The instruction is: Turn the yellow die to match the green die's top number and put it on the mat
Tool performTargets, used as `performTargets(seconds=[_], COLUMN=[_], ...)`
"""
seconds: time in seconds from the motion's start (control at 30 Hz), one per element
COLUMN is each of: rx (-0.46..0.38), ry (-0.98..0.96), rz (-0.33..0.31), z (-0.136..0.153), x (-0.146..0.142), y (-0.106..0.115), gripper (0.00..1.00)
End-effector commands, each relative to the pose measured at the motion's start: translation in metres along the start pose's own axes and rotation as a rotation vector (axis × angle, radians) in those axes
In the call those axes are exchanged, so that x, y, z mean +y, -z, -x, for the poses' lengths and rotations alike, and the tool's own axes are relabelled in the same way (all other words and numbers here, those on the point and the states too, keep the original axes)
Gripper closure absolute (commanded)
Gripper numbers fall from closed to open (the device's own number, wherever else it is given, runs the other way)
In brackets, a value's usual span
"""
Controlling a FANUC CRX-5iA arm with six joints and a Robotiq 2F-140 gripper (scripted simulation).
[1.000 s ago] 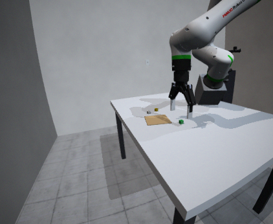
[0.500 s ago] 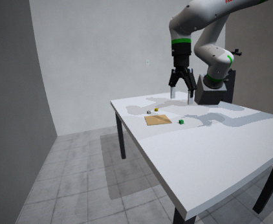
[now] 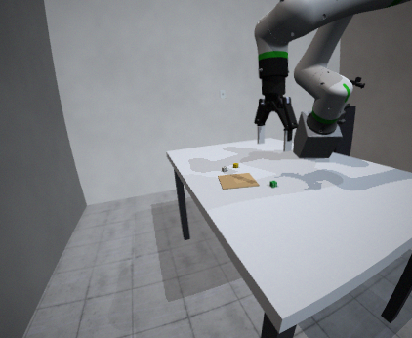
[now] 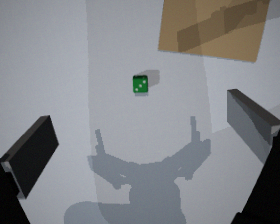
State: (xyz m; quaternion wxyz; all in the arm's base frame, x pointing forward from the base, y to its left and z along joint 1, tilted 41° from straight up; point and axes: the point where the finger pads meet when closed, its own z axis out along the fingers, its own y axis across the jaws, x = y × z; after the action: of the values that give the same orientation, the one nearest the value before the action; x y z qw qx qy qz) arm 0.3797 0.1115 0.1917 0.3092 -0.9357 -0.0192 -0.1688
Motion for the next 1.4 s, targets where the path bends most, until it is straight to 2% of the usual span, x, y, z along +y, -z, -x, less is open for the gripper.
performTargets(seconds=[0.0, 0.03, 0.1, 0.17, 0.3, 0.33, 0.4, 0.43, 0.5, 0.57, 0.67, 0.7, 0.73, 0.8, 0.93, 1.37], rx=[-0.002, -0.004, -0.004, -0.010, -0.012, -0.012, -0.013, -0.013, -0.012, -0.011, -0.011, -0.009, -0.007, -0.006, 0.000, 0.000], ry=[-0.039, -0.085, -0.085, -0.232, -0.329, -0.398, -0.435, -0.503, -0.544, -0.644, -0.651, -0.749, -0.800, -0.833, -0.974, -0.987], rz=[0.005, 0.011, 0.011, 0.024, 0.030, 0.032, 0.033, 0.034, 0.033, 0.031, 0.030, 0.025, 0.021, 0.018, 0.002, 0.000], z=[-0.004, -0.007, -0.007, -0.018, -0.022, -0.025, -0.026, -0.027, -0.027, -0.026, -0.026, -0.024, -0.022, -0.020, -0.011, -0.010], x=[0.010, 0.021, 0.021, 0.060, 0.086, 0.105, 0.115, 0.134, 0.146, 0.174, 0.176, 0.204, 0.218, 0.228, 0.268, 0.271], y=[-0.001, -0.002, -0.002, -0.005, -0.007, -0.008, -0.008, -0.008, -0.009, -0.009, -0.009, -0.009, -0.009, -0.009, -0.009, -0.009], gripper=[0.00, 0.00, 0.00, 0.00, 0.00, 0.00, 0.00, 0.00, 0.00, 0.00, 0.00, 0.00, 0.00, 0.00, 0.00, 0.00])
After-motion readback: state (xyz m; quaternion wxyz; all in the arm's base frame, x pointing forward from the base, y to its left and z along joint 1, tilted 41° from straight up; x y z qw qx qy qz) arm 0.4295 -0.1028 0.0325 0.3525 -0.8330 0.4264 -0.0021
